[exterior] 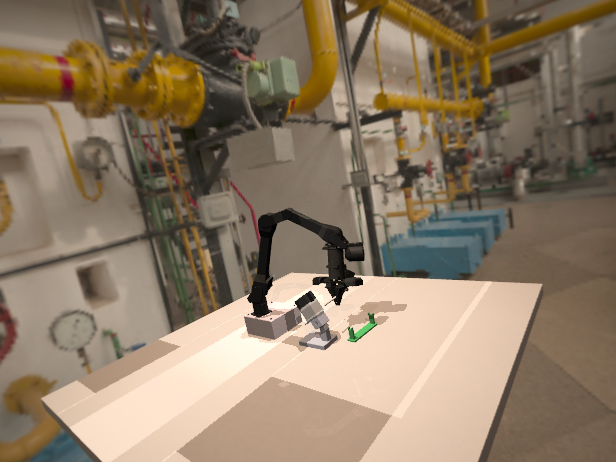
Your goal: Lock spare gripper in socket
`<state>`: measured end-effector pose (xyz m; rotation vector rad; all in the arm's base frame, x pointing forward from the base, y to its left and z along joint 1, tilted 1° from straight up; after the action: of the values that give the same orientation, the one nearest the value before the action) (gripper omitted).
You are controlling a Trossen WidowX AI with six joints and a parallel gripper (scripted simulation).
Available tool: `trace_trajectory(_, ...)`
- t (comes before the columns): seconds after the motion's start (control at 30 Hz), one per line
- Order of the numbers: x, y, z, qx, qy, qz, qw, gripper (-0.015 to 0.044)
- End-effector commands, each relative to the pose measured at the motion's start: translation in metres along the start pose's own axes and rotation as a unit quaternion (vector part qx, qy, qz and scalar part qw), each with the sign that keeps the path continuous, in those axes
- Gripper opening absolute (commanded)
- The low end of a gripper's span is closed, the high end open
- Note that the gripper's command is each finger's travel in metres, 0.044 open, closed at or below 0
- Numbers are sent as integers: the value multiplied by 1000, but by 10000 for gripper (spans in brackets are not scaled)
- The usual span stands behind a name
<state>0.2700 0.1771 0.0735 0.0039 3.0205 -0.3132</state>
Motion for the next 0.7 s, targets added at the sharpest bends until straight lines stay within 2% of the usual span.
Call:
trace_trajectory(0.0, 3, 5, 20, 2, 6, 1, 1000, 0)
trace_trajectory(0.27, 5, 10, 43, 0, 5, 1, 1000, 0)
trace_trajectory(0.67, 5, -1, 41, 1, 6, 1, 1000, 0)
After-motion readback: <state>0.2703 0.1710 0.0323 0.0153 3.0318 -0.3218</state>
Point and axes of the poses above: the point midway between the two fingers, 35 mm back from their tips, its own z axis out along the fingers, its own x axis across the jaws, y = z × x, the point moved 1 cm from there along -z, back along the fingers, and after that the axes turned 13 degrees about z, right-handed, at the moved point
